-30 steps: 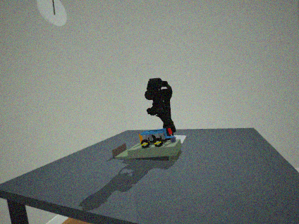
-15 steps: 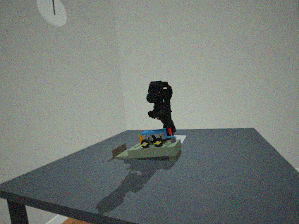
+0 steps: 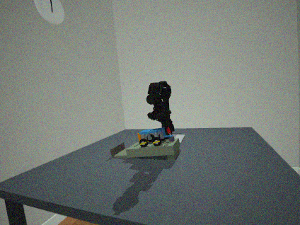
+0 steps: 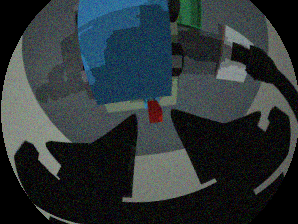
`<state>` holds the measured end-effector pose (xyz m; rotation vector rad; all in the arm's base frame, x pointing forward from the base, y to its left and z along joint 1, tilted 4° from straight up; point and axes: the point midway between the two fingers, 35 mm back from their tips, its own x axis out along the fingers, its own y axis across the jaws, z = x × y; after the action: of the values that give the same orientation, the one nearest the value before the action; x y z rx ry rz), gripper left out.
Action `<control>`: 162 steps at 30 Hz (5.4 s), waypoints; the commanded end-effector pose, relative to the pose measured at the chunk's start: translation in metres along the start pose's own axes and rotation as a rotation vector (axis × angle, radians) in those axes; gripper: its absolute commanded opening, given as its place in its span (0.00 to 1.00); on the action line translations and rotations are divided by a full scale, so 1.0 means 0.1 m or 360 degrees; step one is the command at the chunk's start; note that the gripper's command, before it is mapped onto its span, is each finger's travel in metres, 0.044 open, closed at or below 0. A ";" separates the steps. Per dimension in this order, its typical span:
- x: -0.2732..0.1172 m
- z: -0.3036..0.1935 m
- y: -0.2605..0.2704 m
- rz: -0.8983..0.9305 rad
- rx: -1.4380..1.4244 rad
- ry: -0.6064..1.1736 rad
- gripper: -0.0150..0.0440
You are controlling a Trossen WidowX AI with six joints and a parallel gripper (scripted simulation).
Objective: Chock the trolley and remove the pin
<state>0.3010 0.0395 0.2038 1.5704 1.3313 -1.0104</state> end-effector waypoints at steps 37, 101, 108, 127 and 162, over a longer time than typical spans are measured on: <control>0.32 -0.01 -0.01 -0.0004 0.0001 0.0007 0.25; -0.11 -0.08 -0.01 -0.0008 0.0008 0.0002 0.25; -0.08 -0.20 -0.02 -0.0008 0.0008 0.0004 0.25; -0.06 -0.38 -0.18 -0.0010 0.0008 0.0006 0.25; -0.09 -0.05 -0.83 -0.0017 0.0011 0.0001 0.25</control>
<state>0.2192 0.0575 0.2088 1.5708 1.3309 -1.0215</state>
